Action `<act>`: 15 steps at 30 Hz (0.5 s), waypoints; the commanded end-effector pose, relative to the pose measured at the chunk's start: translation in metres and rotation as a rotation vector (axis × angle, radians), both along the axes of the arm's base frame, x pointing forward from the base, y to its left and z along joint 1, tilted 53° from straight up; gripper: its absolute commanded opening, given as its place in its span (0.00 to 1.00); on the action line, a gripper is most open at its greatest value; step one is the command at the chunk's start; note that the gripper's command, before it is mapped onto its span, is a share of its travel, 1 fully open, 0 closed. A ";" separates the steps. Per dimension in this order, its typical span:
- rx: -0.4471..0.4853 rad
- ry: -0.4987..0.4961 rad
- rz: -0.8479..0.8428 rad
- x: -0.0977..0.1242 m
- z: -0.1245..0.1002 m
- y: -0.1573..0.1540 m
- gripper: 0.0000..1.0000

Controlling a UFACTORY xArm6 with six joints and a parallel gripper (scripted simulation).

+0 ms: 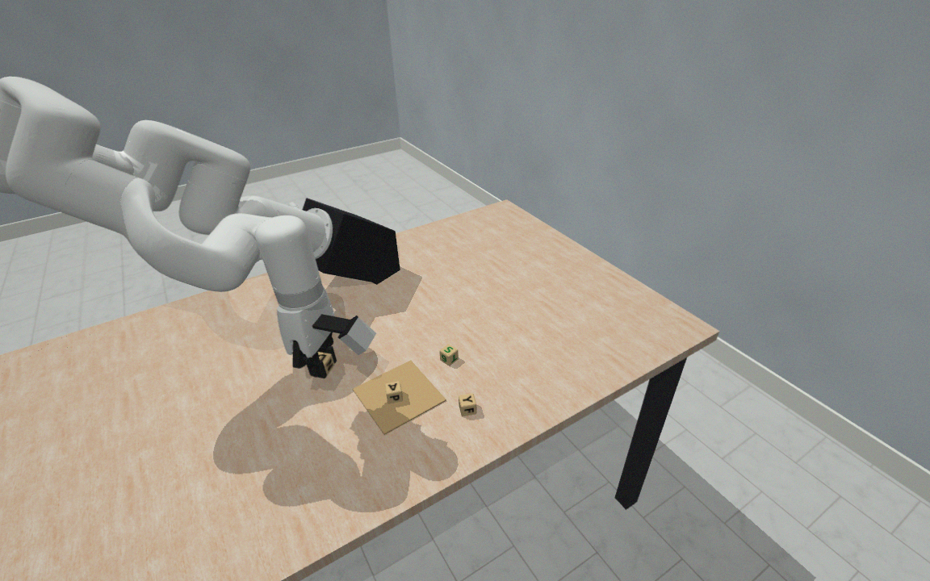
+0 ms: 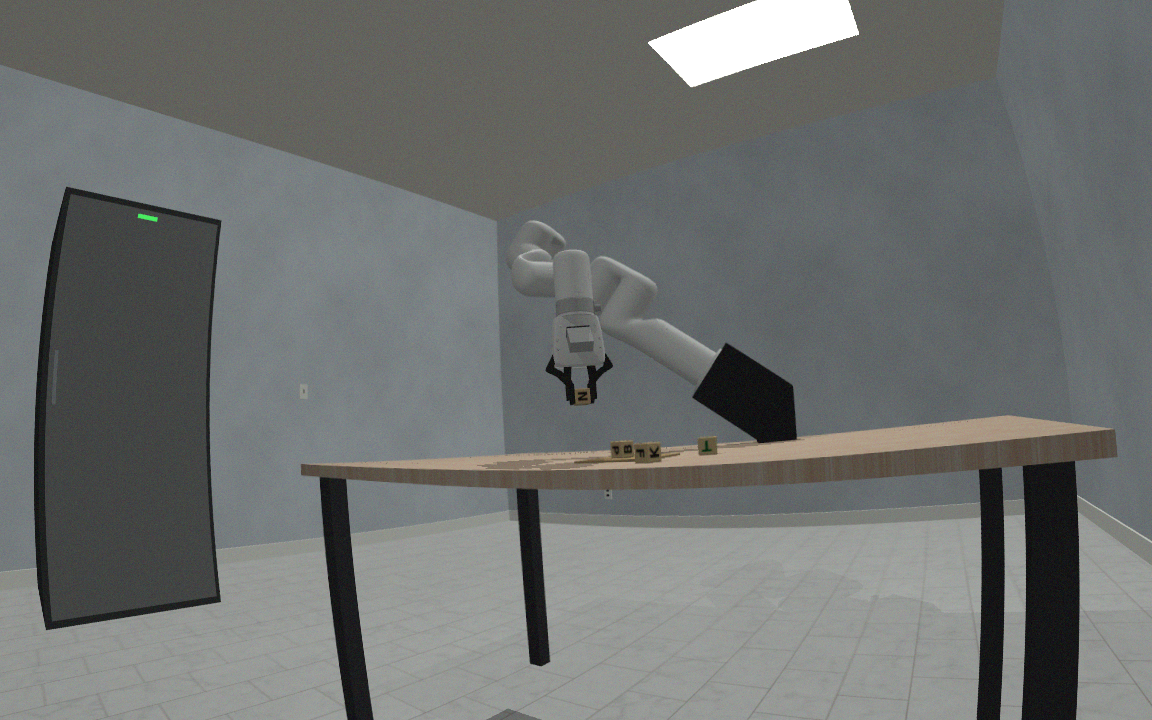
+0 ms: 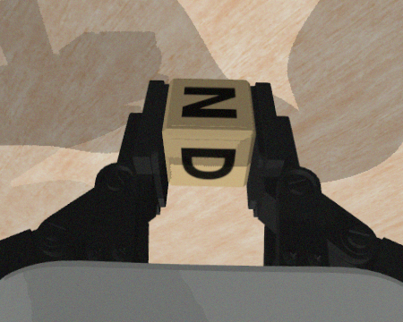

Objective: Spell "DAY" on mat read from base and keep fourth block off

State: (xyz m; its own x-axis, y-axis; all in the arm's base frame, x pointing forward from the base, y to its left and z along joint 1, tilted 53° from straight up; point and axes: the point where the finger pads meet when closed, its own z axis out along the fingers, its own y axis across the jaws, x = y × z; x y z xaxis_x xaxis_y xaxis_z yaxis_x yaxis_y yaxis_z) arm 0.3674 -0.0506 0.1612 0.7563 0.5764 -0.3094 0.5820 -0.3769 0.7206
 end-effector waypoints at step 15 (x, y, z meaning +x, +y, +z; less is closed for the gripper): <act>-0.153 0.369 0.303 0.043 -0.063 0.069 0.27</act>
State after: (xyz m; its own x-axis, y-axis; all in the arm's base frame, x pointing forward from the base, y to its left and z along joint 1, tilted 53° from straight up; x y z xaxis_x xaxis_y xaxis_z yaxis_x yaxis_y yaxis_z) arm 0.3995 0.0006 0.1156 0.4862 0.6737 -0.5566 0.8223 -0.1371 0.5523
